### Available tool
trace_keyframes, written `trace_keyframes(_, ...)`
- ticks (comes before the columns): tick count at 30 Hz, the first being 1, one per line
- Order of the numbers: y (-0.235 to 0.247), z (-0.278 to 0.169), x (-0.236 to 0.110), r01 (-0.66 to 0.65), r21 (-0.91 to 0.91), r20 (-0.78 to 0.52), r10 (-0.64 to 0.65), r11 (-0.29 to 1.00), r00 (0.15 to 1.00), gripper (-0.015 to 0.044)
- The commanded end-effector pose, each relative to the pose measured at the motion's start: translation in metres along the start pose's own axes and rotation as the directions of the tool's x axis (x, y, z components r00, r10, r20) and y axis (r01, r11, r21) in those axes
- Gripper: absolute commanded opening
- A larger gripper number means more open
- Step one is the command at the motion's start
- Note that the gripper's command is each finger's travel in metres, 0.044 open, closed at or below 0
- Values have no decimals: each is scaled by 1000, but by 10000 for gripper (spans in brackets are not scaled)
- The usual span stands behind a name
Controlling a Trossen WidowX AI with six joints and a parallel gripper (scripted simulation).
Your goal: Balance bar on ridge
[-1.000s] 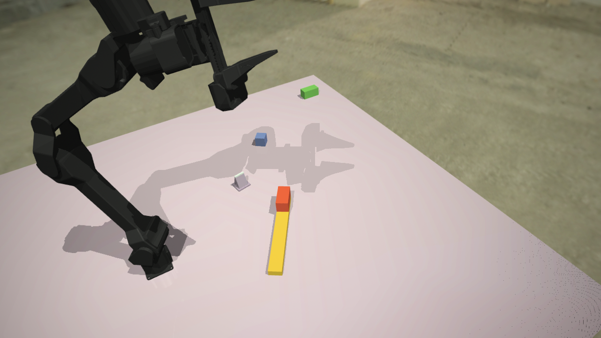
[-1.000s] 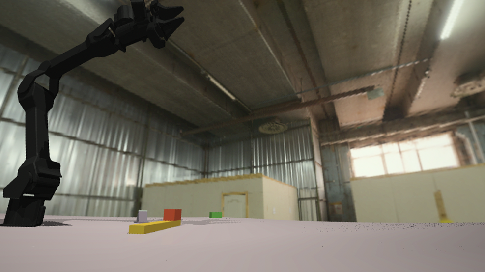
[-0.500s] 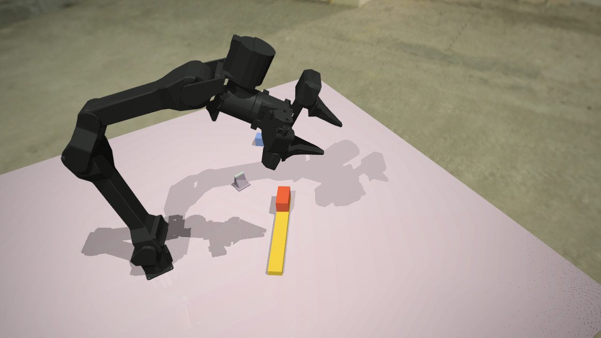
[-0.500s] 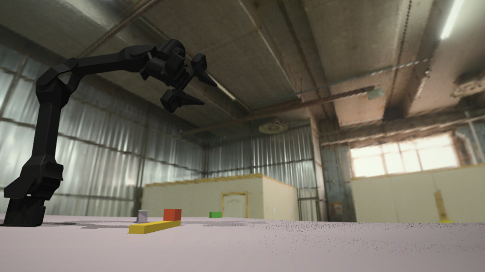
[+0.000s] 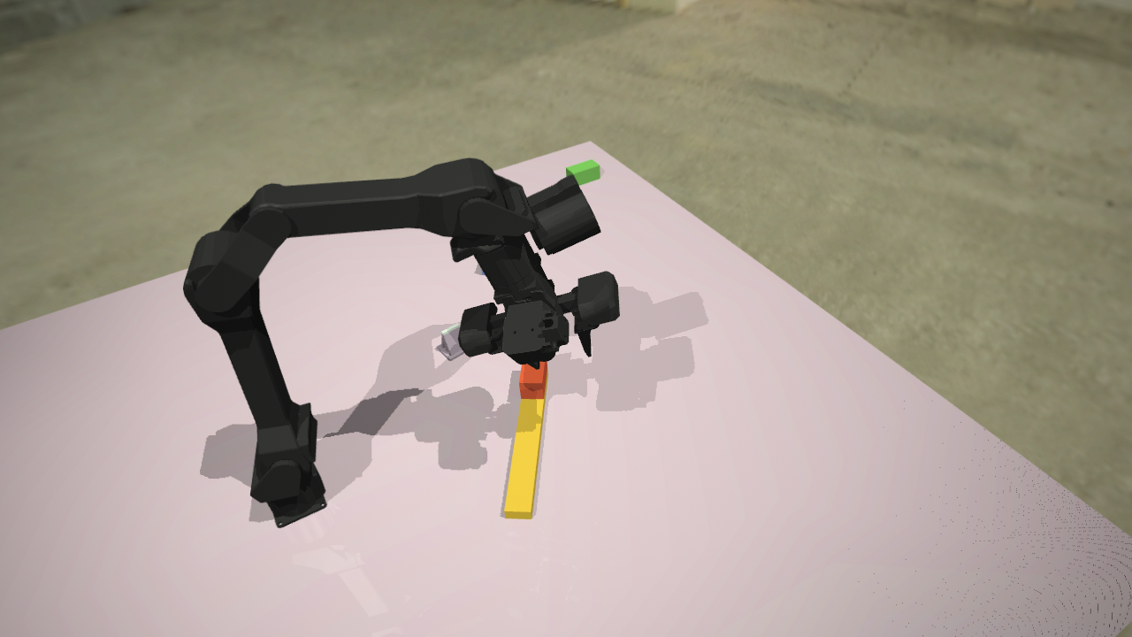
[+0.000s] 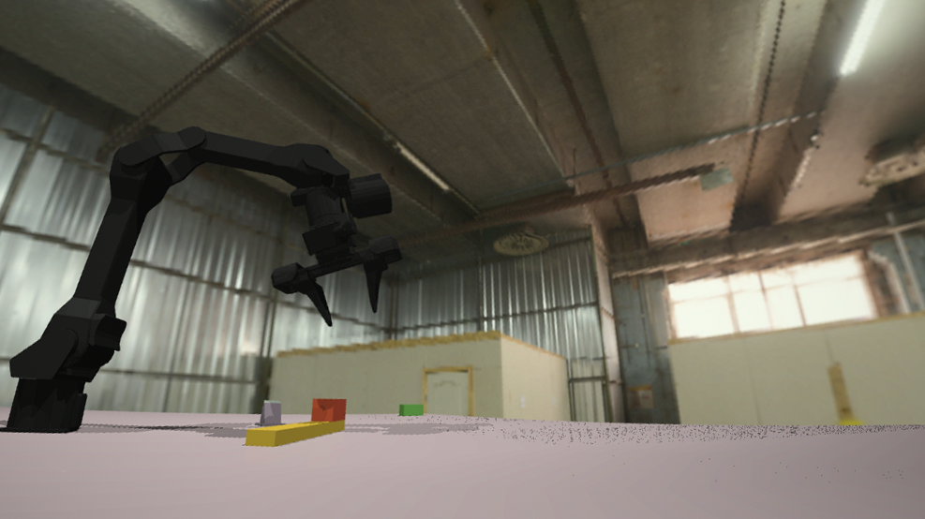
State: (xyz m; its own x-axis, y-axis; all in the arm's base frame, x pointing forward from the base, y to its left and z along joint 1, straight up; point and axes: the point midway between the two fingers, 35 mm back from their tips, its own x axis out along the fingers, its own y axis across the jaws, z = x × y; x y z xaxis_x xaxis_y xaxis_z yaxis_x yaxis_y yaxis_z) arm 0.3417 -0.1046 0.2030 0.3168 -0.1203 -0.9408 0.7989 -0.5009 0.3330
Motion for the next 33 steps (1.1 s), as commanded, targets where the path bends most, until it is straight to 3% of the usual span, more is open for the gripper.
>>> trace_keyframes(1, -36, -7, 24, 189, 25, 27, -190, 982, 981, 315)
trace_keyframes(5, -59, -11, 34, 306, 45, 54, -308, 951, 950, 315)
trace_keyframes(12, -60, -11, 40, 306, 45, 54, -308, 951, 950, 315)
trace_keyframes(23, -83, -7, 107, 306, 45, 54, -308, 951, 950, 315)
trace_keyframes(33, -85, -6, 113, 306, 45, 54, -308, 951, 950, 315)
